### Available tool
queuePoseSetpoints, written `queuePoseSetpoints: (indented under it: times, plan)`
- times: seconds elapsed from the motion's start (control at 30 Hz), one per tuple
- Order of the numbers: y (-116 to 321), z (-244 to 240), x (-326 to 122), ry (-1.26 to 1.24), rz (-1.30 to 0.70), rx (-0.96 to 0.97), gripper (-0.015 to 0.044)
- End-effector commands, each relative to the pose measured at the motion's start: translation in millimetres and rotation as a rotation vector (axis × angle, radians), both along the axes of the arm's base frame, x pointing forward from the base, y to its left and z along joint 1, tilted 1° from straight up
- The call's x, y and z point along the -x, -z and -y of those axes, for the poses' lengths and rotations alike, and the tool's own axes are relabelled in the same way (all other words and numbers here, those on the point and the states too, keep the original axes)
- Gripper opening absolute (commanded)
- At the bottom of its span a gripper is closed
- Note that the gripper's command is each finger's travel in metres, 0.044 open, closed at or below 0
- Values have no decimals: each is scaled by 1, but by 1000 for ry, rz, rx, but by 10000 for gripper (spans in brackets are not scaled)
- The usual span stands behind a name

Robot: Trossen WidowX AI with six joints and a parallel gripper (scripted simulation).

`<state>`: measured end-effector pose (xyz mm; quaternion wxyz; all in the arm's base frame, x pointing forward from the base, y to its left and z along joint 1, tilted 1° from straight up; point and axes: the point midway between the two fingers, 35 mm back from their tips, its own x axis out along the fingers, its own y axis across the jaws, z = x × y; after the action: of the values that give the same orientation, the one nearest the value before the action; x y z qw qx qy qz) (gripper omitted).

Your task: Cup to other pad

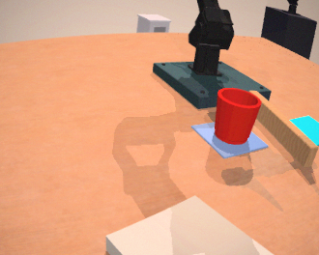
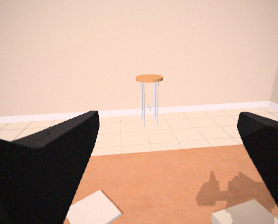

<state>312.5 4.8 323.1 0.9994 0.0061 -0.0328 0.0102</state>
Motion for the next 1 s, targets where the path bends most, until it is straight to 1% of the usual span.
queuePoseSetpoints:
  times: [0.0, 0.07, 0.17, 0.27, 0.3, 0.4, 0.53, 0.6, 0.63, 0.97]
  plan:
    - [3, 1, -2, 3, -17, 15, 374]
    - [29, 6, -11, 17, -157, 138, 321]
    - [88, 18, -18, -20, -482, 411, 242]
    - [141, 29, -6, -155, -796, 655, 164]
    - [156, 32, 2, -220, -893, 725, 148]
    - [184, 40, 26, -408, -1099, 866, 148]
    - [207, 46, 64, -729, -1313, 988, 148]
    - [211, 48, 81, -894, -1382, 1015, 148]
    - [211, 48, 84, -915, -1390, 1018, 148]
    - [211, 50, 87, -915, -1390, 1018, 148]
